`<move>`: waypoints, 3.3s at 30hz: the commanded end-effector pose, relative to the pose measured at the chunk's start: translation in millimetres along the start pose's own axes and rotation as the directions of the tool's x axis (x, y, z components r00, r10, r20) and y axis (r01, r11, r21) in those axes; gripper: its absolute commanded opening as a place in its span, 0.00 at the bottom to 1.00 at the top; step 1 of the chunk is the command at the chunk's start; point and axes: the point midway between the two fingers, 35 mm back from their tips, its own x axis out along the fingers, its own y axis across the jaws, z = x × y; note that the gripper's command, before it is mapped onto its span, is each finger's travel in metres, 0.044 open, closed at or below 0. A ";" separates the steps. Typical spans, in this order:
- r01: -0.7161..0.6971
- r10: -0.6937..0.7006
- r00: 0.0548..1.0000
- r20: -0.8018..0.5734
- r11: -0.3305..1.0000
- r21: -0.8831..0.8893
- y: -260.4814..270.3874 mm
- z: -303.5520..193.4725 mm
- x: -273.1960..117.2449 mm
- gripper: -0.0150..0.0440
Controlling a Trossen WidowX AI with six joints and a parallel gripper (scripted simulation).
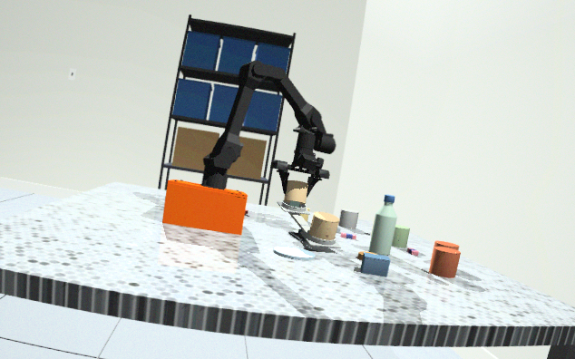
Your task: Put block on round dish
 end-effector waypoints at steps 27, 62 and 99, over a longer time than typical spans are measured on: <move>-0.033 0.033 0.999 -0.025 0.999 -0.013 -0.3 -4.7 -47.5 0.25; -0.014 0.014 1.000 -0.015 1.000 -0.009 -5.7 -2.1 -59.5 0.25; -0.014 0.014 1.000 -0.015 1.000 -0.009 -5.7 -2.1 -59.5 0.25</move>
